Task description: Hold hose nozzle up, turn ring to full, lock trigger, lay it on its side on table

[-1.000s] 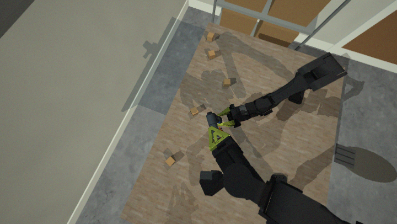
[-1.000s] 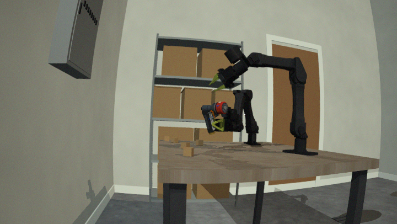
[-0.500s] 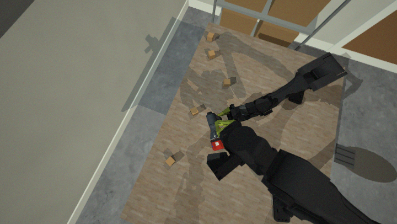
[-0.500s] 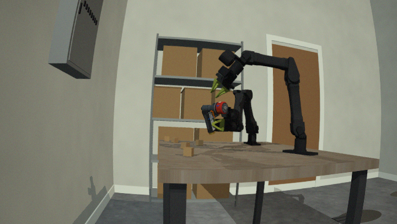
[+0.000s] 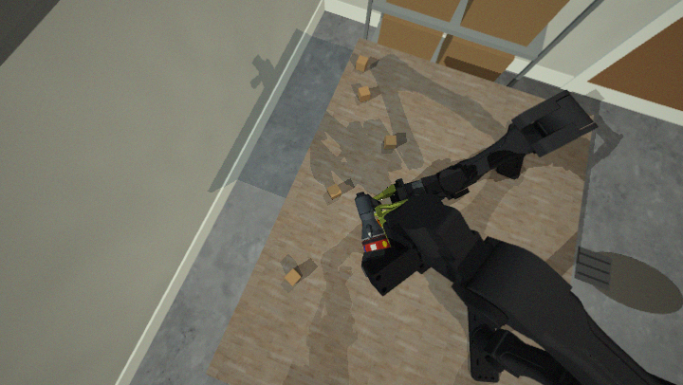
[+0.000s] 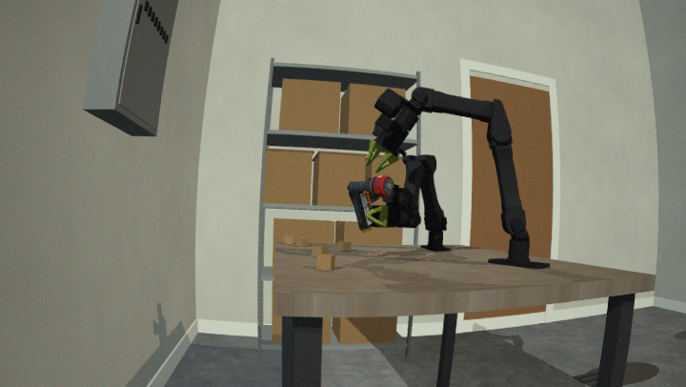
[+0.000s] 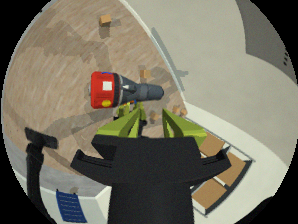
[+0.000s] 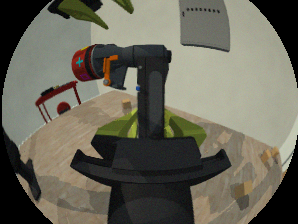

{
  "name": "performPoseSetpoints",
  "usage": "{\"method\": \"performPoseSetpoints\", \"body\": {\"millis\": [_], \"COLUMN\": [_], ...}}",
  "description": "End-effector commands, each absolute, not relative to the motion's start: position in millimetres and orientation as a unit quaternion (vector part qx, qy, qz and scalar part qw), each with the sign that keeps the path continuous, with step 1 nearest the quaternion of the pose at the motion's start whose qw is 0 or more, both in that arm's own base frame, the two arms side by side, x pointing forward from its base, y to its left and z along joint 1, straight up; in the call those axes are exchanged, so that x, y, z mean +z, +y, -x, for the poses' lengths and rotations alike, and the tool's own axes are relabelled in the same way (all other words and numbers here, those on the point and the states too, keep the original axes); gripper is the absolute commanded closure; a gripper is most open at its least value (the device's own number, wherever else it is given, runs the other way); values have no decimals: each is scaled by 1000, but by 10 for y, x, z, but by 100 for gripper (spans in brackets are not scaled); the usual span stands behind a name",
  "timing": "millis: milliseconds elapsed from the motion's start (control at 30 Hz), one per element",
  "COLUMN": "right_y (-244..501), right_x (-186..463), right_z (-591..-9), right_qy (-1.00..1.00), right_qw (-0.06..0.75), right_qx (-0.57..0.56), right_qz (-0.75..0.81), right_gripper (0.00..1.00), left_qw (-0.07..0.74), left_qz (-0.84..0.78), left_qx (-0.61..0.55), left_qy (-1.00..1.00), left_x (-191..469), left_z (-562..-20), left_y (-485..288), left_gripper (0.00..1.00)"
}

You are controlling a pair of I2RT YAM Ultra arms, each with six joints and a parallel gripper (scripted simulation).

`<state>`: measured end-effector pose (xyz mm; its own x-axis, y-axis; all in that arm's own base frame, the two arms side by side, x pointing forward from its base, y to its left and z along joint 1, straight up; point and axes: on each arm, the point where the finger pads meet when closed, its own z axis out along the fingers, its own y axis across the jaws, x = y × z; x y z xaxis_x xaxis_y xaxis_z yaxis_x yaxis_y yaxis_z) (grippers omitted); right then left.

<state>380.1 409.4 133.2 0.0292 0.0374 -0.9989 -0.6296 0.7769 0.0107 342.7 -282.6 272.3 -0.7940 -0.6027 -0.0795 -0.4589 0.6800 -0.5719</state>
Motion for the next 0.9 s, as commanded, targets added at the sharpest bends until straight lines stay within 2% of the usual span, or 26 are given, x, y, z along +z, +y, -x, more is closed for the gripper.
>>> {"method": "performPoseSetpoints", "body": {"millis": [0, 500, 867], "right_y": [4092, 4092, 4092], "right_x": [2005, 2005, 2005], "right_z": [-3868, -3868, -3868], "right_qy": [596, 596, 596], "right_qw": [731, 731, 731], "right_qx": [275, 275, 275], "right_qz": [188, 188, 188], "right_gripper": [65, 65, 65], "left_qw": [156, 218, 223], "left_qz": [271, 147, 162], "left_qx": [-233, -44, -82], "left_qy": [921, 964, 958], "left_x": [2762, 2692, 2853], "left_z": [-3367, -3030, -3000], "left_y": [-2771, -2629, -2703], "left_gripper": [63, 63, 63]}}
